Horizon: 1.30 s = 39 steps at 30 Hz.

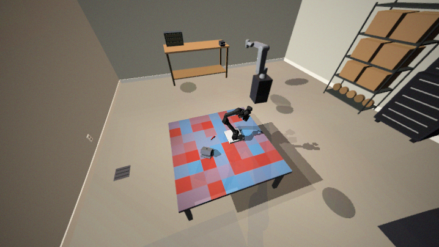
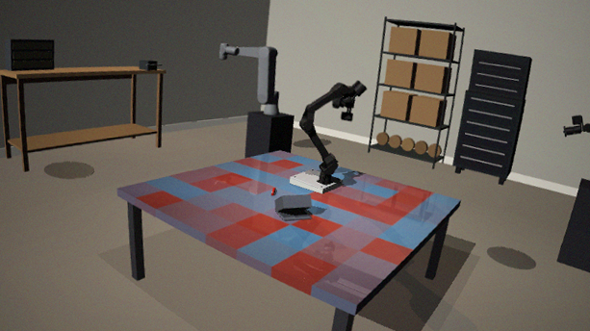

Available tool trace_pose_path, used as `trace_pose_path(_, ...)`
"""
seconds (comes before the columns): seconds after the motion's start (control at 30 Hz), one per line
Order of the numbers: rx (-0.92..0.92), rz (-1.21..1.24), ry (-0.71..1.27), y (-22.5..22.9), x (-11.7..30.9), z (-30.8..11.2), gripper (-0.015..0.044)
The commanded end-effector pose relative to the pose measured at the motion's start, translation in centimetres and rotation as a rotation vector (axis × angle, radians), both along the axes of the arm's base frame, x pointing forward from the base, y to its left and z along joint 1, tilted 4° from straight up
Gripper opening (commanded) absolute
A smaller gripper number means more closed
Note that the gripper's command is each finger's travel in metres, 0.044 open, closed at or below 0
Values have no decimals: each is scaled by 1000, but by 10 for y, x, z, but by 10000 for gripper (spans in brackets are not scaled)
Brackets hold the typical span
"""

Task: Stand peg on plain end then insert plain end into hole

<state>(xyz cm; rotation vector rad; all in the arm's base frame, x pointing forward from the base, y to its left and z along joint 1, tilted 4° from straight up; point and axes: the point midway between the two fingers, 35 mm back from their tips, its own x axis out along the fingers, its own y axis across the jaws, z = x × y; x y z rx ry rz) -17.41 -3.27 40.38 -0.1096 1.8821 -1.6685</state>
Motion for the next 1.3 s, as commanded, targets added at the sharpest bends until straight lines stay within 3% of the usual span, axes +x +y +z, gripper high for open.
trace_pose_path(0.0, -1, -5, -2, 1, 0, 0, 426)
trace_pose_path(0.63, -176, -572, -205, 118, -17, -32, 440)
trace_pose_path(1.27, -423, -1154, -341, 231, 37, -69, 440)
